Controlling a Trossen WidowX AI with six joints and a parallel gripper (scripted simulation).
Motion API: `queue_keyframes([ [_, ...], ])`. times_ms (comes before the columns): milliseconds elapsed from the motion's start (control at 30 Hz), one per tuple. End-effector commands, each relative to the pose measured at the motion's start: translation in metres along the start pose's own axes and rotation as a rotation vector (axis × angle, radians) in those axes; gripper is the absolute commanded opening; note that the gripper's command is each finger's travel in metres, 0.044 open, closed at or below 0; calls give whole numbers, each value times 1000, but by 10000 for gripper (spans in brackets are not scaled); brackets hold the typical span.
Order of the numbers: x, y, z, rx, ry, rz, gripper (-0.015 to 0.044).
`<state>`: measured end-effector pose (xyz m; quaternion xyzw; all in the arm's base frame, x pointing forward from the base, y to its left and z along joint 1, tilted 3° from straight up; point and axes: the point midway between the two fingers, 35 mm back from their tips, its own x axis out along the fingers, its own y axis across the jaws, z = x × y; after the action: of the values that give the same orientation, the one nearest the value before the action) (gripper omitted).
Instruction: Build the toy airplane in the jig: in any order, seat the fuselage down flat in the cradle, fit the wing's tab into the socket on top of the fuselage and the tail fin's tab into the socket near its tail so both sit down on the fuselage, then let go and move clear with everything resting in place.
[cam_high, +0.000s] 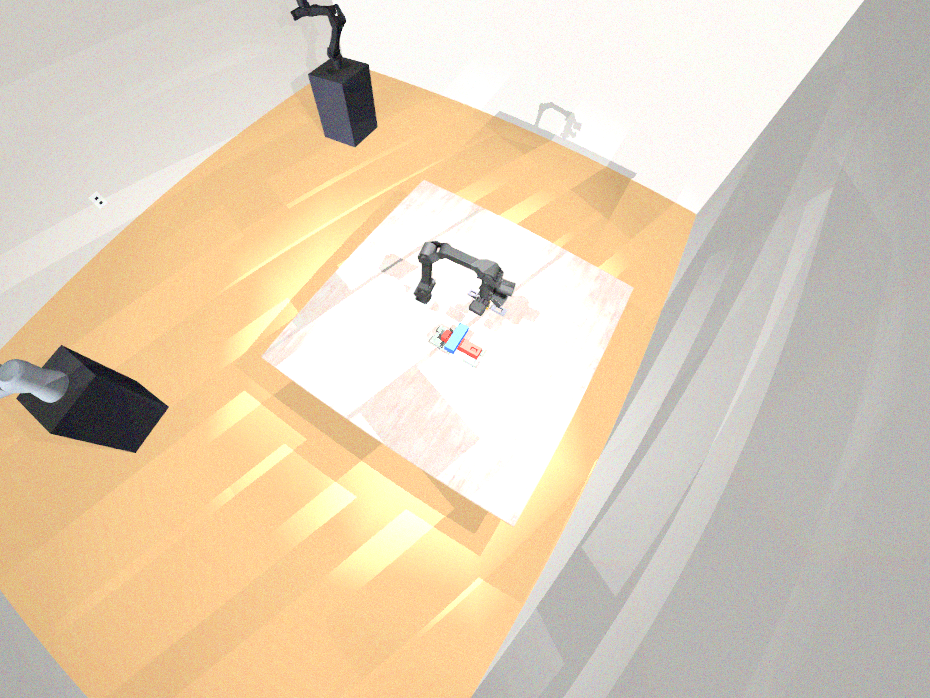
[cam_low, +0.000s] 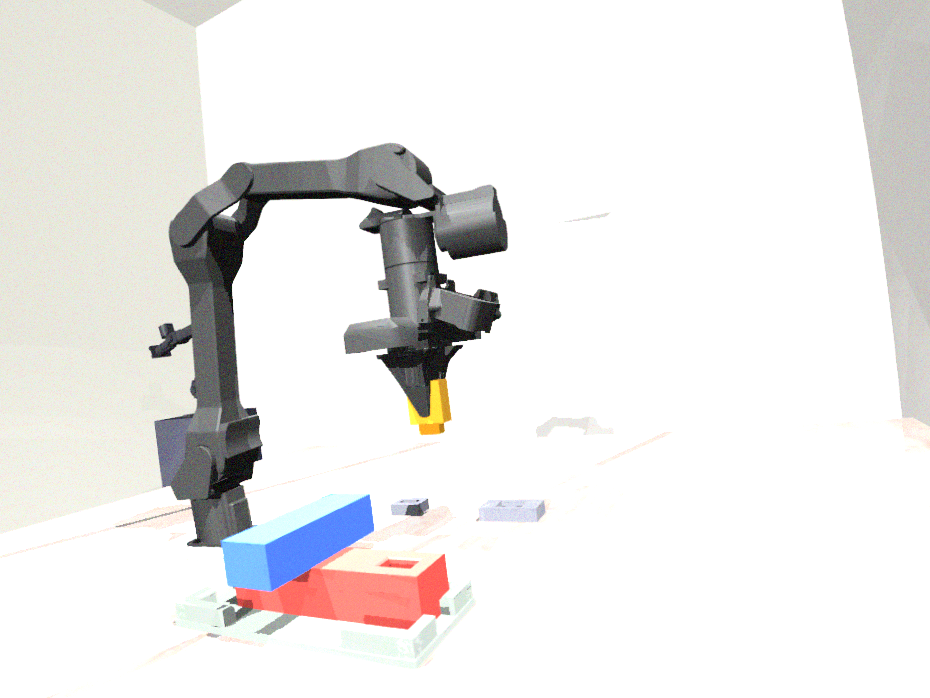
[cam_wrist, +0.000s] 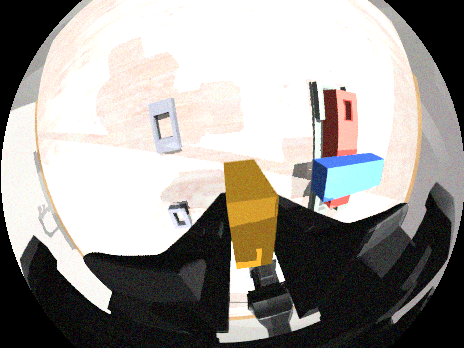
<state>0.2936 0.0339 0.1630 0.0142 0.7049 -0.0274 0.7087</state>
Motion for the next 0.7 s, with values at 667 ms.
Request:
queue_keyframes([
  [667,11,-63,34,-5,-8,-14,0],
])
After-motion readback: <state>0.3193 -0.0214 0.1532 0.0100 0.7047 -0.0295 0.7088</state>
